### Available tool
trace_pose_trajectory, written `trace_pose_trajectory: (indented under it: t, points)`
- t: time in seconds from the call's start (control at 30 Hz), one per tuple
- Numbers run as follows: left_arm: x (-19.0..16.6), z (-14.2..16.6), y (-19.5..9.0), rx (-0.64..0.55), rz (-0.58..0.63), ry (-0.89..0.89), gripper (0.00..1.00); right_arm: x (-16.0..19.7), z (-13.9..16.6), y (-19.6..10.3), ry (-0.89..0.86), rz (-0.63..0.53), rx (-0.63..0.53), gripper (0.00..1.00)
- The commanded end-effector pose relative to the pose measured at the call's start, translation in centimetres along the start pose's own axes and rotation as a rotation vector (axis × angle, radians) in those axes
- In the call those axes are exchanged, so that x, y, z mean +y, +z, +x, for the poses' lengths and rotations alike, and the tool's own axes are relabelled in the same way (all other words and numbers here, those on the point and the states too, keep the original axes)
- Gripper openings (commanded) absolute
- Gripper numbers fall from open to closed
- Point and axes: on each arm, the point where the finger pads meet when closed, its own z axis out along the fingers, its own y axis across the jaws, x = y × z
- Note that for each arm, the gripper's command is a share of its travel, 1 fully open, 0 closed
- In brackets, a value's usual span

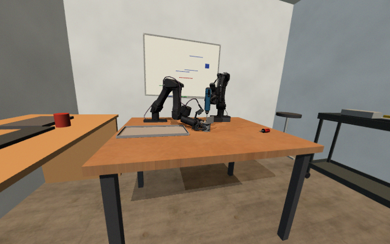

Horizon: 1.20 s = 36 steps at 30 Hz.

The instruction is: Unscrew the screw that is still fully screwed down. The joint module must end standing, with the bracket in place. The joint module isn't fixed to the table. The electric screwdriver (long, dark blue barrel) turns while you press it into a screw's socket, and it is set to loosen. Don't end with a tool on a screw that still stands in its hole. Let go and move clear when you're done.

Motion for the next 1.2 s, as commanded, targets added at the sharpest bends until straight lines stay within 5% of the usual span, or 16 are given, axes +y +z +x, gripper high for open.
trace_pose_trajectory:
  t: [0.0,1.17]
  points:
    - [0.1,-2.6,0.1,-0.098,-0.001,-0.005,0.42,0.6,1.6,-0.2,0.021,-0.013,0.044,0.59]
    - [0.1,-2.1,-0.3,-0.088,-0.001,-0.005,0.42,0.6,1.6,-0.2,0.021,-0.013,0.044,0.59]
